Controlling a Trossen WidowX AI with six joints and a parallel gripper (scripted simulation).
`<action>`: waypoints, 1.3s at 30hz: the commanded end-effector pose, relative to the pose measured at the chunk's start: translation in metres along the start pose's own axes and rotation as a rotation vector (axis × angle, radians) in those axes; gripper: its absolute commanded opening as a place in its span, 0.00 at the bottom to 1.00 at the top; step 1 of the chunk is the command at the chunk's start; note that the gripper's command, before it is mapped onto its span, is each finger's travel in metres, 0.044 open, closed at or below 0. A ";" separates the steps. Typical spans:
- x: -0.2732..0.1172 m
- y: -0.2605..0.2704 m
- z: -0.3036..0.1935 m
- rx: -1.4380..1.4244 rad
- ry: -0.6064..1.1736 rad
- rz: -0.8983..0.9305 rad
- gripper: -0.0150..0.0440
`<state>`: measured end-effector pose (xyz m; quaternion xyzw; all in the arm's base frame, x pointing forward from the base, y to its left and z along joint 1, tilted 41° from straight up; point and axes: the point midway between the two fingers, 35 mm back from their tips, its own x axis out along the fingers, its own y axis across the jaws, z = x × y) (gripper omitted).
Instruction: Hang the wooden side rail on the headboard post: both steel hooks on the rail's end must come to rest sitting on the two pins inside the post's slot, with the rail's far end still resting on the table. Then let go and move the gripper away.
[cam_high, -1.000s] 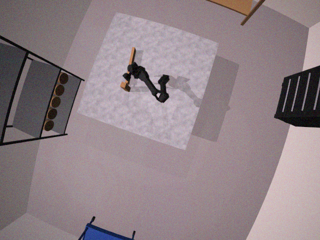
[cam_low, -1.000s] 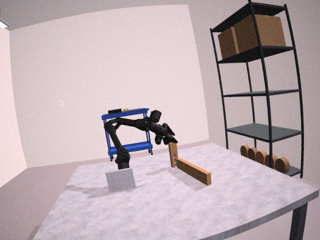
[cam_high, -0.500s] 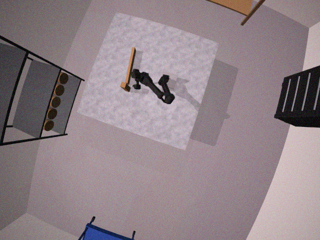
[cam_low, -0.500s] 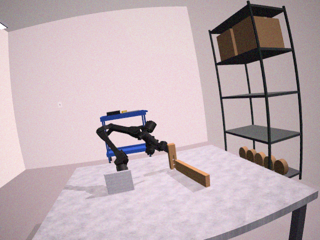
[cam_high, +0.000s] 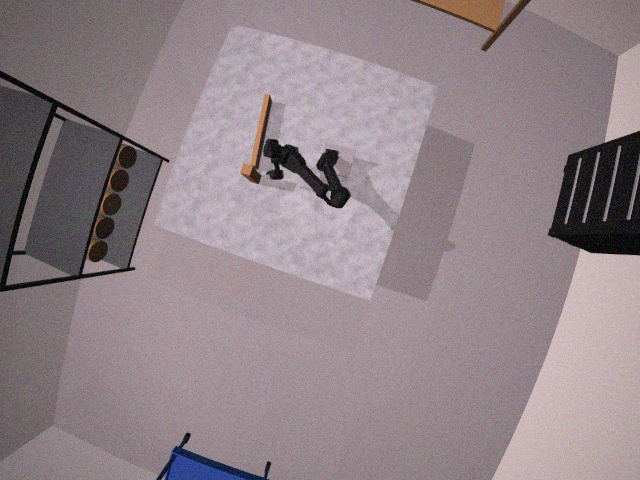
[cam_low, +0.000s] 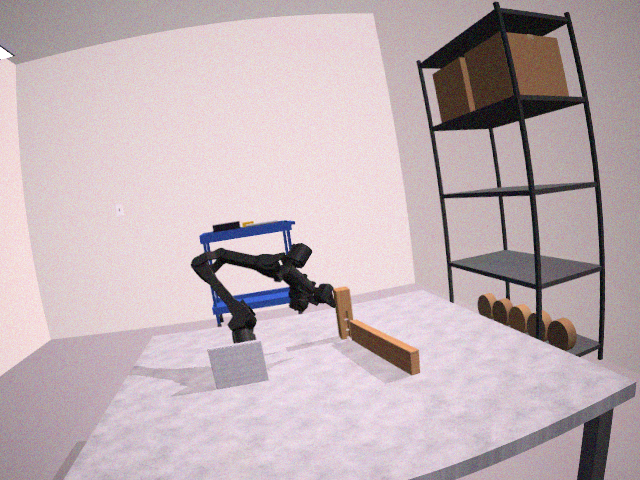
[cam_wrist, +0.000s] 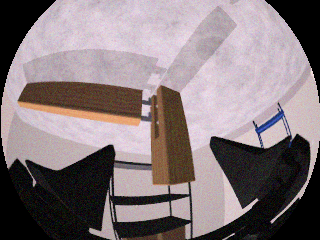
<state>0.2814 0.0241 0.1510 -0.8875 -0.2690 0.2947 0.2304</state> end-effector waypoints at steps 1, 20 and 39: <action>0.000 -0.001 0.002 0.000 -0.004 -0.006 1.00; -0.008 0.034 -0.040 0.677 0.131 -0.059 1.00; 0.011 0.053 -0.031 1.768 -0.124 -0.319 1.00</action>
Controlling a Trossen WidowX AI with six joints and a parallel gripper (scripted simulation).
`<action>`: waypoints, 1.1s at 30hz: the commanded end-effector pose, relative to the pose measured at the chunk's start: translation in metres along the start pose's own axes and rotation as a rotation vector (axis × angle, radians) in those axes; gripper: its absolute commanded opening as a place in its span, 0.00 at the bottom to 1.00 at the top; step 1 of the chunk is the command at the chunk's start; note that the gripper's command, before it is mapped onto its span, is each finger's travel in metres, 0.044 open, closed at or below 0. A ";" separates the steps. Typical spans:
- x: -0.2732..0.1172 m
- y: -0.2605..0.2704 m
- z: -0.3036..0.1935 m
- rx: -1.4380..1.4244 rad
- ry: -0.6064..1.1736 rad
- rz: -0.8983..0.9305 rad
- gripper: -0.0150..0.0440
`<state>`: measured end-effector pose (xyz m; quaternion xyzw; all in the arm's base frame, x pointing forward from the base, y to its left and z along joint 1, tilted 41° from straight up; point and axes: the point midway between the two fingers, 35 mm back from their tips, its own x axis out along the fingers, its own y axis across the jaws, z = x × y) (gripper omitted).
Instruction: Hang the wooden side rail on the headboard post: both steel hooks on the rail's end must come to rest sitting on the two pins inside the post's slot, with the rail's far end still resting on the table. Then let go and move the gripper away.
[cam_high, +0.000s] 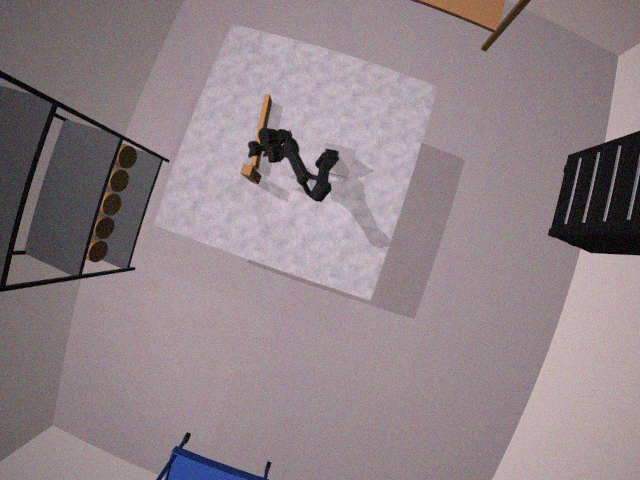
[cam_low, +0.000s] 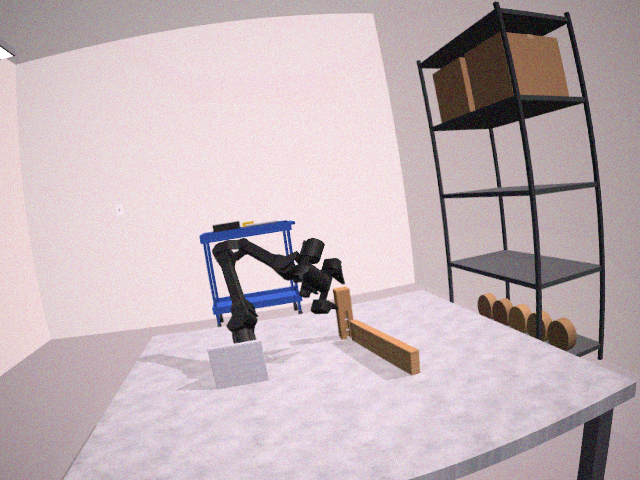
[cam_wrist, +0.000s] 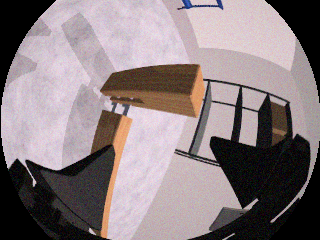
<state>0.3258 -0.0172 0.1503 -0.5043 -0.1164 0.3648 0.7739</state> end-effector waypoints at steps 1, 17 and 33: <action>0.004 0.011 -0.006 0.470 -0.110 0.008 1.00; 0.005 0.041 -0.009 1.339 -0.299 0.194 1.00; 0.005 0.041 -0.009 1.339 -0.299 0.194 1.00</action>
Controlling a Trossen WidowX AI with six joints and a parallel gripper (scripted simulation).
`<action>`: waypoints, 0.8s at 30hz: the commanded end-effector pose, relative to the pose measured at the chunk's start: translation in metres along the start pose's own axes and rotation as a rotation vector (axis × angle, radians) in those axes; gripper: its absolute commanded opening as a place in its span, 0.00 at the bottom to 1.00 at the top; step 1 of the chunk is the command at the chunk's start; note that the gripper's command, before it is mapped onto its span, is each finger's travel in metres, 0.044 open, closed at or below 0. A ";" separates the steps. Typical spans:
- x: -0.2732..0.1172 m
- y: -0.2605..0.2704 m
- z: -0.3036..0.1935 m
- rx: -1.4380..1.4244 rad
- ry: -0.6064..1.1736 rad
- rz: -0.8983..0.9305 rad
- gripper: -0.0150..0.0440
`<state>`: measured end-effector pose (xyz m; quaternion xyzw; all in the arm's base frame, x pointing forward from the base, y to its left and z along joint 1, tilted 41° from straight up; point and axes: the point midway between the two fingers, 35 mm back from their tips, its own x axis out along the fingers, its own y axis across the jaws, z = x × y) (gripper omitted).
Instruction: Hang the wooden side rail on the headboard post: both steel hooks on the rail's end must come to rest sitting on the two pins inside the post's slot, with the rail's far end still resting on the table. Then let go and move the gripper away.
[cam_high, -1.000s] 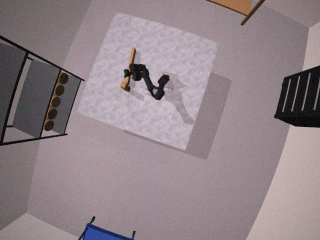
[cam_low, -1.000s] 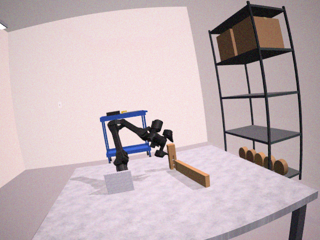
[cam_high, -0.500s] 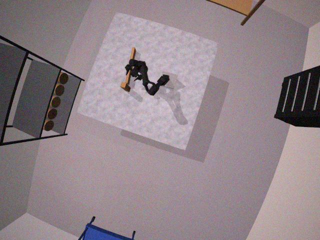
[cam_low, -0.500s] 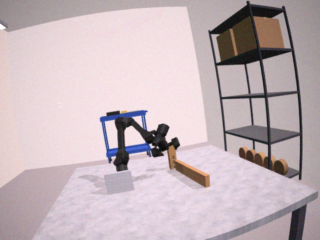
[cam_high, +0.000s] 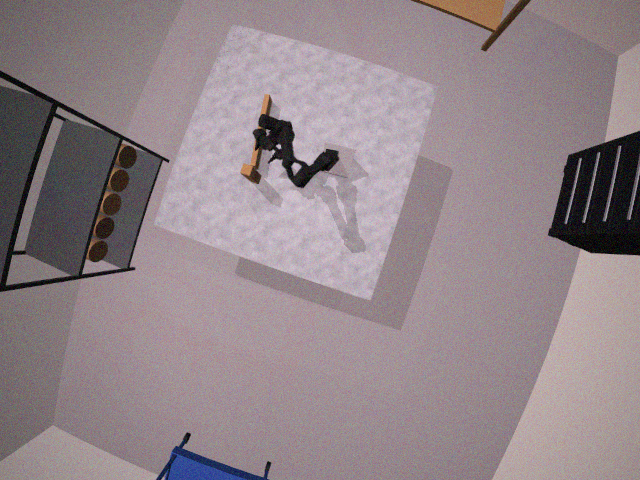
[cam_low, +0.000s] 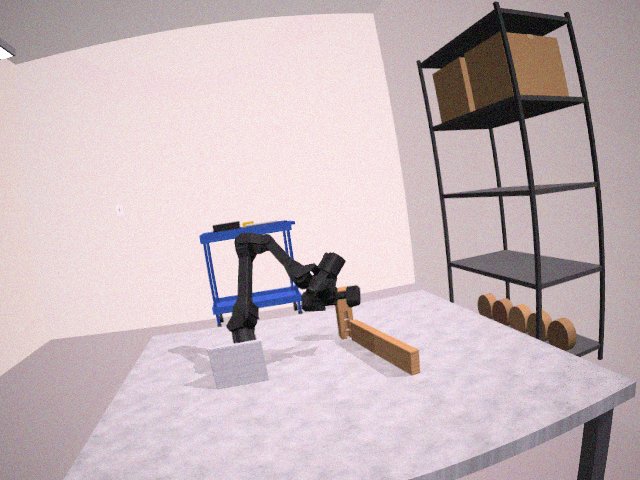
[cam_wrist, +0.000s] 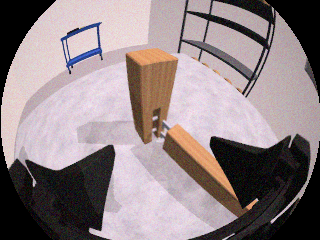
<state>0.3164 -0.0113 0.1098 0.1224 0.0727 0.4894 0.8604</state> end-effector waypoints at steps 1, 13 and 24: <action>0.000 0.001 0.000 0.013 -0.004 0.006 1.00; 0.000 0.001 0.000 0.013 -0.004 0.006 1.00; 0.014 -0.073 0.009 0.693 0.069 -0.185 1.00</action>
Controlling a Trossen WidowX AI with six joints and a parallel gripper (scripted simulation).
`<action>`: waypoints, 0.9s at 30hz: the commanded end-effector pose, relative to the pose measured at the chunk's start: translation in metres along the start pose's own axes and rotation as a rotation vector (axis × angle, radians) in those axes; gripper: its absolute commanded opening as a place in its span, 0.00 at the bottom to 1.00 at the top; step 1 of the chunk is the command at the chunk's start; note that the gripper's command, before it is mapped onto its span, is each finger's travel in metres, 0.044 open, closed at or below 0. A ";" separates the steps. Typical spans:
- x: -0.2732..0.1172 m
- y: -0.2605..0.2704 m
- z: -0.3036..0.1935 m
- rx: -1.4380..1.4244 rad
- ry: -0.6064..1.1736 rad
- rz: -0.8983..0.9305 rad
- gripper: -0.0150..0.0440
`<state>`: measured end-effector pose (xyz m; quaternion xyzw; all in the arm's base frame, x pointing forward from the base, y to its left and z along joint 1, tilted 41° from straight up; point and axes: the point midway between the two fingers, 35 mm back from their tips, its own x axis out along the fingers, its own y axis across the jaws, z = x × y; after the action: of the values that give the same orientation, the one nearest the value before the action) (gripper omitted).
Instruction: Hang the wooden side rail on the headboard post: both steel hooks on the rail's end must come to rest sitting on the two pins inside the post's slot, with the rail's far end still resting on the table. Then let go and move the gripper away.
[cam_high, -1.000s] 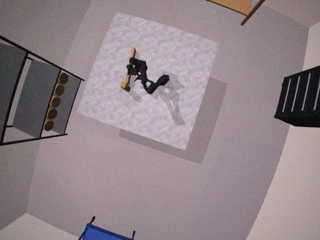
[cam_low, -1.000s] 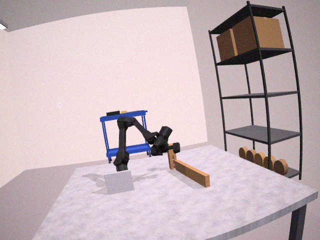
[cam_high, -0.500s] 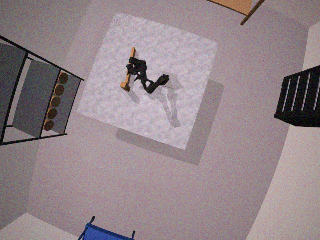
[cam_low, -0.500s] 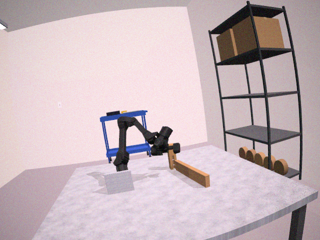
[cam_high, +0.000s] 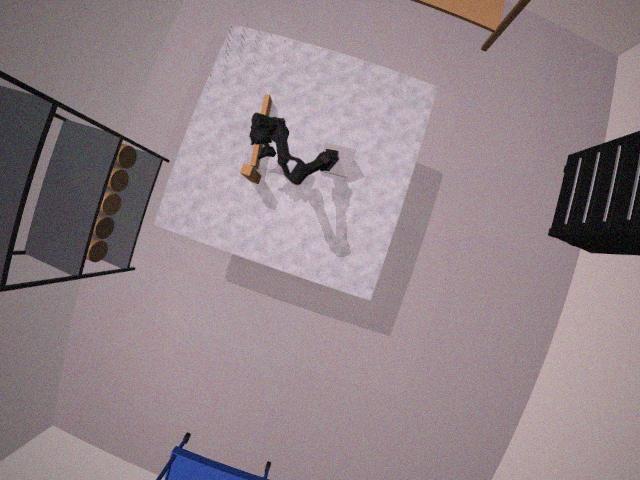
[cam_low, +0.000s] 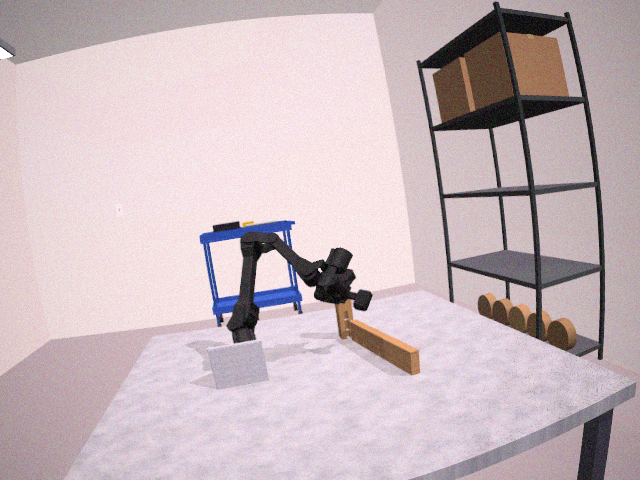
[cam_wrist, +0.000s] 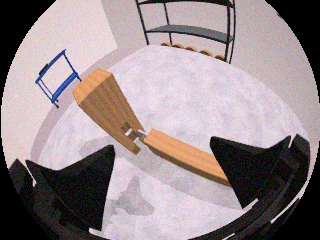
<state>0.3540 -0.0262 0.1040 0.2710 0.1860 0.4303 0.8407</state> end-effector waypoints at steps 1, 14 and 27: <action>0.012 -0.033 0.018 0.382 0.035 -0.118 1.00; 0.025 -0.064 0.032 1.254 0.156 -0.483 1.00; 0.012 -0.024 0.032 1.940 0.267 -1.012 1.00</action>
<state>0.4211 -0.0465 0.0946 0.6560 0.5541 -0.0249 0.5119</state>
